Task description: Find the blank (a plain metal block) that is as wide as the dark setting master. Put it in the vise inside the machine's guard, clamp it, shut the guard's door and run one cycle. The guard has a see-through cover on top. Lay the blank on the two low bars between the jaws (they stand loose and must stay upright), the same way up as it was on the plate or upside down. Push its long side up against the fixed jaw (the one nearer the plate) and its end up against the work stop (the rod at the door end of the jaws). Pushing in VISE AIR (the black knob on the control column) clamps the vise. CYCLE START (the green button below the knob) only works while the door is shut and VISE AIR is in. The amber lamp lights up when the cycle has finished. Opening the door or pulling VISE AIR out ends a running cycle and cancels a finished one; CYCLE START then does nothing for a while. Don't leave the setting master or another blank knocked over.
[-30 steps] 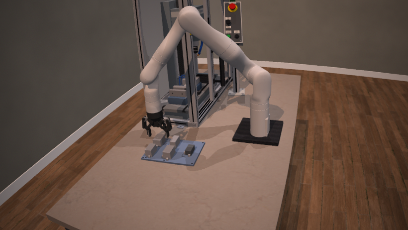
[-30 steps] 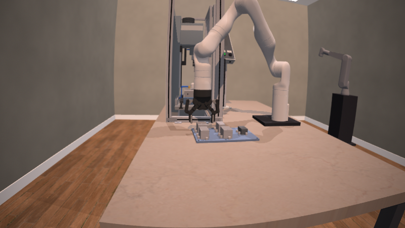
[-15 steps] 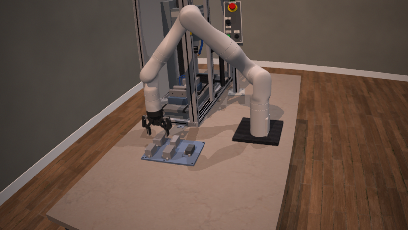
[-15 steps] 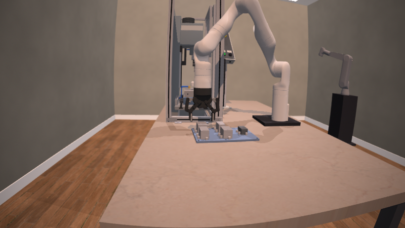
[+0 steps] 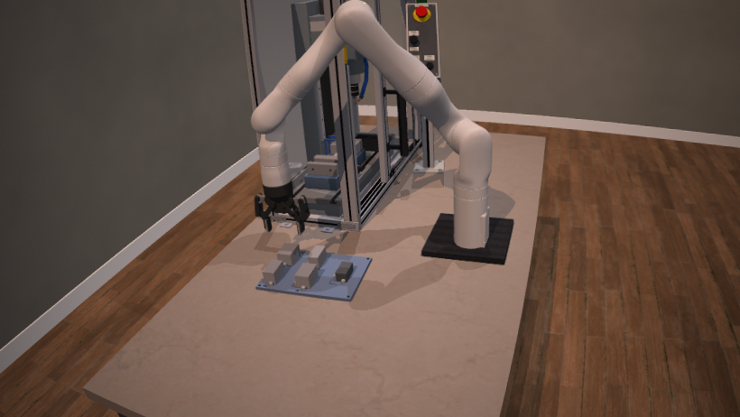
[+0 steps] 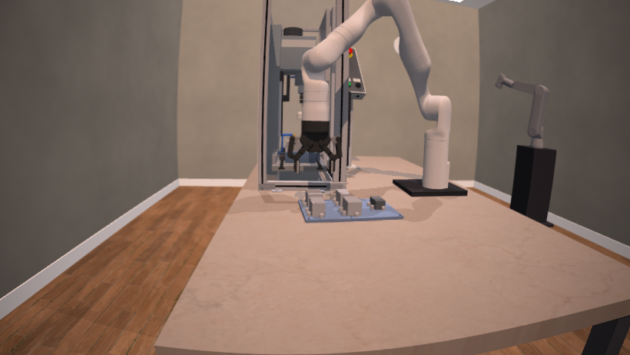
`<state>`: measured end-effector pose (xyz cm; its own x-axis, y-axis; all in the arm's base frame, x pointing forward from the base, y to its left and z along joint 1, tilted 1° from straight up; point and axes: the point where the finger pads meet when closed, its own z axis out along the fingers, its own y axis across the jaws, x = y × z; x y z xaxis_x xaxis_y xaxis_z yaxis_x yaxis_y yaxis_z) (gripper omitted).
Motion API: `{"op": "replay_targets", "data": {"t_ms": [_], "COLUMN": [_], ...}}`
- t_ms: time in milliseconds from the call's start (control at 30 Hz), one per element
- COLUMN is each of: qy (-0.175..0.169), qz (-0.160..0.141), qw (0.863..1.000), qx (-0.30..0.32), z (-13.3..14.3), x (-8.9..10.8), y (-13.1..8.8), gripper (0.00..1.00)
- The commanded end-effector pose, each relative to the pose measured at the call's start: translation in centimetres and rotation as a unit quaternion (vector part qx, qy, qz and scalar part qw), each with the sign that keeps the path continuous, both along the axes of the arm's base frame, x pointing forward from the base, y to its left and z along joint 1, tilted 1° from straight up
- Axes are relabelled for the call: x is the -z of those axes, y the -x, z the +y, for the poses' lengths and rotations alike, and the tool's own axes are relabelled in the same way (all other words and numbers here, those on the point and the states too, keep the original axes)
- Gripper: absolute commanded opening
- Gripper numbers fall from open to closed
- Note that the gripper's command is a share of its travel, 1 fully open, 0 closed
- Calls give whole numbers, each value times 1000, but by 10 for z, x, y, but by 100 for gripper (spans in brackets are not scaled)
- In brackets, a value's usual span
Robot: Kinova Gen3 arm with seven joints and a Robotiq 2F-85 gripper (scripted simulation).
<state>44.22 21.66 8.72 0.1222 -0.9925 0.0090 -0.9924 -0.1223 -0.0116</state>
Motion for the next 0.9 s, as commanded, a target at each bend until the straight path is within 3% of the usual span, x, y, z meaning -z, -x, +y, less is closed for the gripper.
{"op": "replay_targets", "data": {"t_ms": [0, 100, 867], "qy": [-1, -1, -1], "qz": [-1, -1, -1], "qw": [1000, 1000, 1000], "qx": [0, 0, 0], "z": [0, 1, 1], "x": [-15, -36, -36], "y": [0, 0, 0], "gripper": [100, 100, 100]}}
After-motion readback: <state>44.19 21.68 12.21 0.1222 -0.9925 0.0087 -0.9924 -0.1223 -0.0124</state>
